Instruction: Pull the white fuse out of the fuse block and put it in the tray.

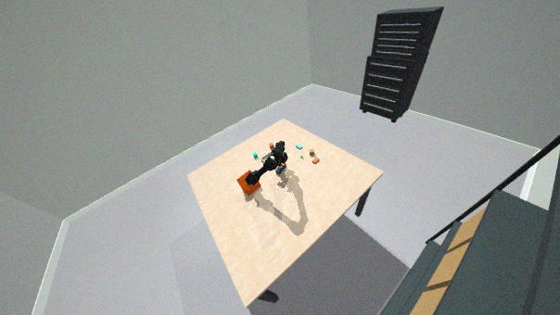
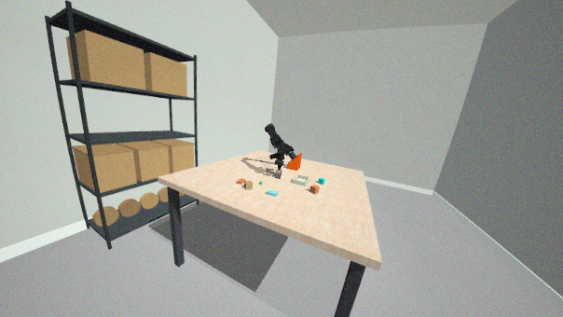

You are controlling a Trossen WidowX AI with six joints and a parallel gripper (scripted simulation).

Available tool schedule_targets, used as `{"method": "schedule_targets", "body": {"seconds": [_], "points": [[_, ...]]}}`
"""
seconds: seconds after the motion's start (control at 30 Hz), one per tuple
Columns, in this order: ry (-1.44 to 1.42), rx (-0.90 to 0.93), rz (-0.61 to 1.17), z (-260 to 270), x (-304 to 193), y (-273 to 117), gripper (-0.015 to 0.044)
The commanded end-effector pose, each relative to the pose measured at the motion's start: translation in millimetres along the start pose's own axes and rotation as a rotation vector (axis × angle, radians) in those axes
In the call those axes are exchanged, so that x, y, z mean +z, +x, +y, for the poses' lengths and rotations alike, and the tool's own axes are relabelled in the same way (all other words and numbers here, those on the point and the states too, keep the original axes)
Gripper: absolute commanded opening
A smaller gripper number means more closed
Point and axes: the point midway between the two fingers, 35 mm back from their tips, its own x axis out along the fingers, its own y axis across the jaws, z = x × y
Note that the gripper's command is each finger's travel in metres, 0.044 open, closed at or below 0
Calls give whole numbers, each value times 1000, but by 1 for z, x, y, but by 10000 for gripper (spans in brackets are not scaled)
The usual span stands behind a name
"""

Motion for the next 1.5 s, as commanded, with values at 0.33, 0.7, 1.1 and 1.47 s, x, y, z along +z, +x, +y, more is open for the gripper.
{"method": "schedule_targets", "body": {"seconds": [0.33, 0.7, 1.1, 1.47], "points": [[5, 4, 5, 1, 0, -8, 0], [4, 3, 4, 1, 0, -14, 0], [3, 3, 3, 1, 0, -20, 0], [3, 3, 3, 1, 0, -26, 0]]}}
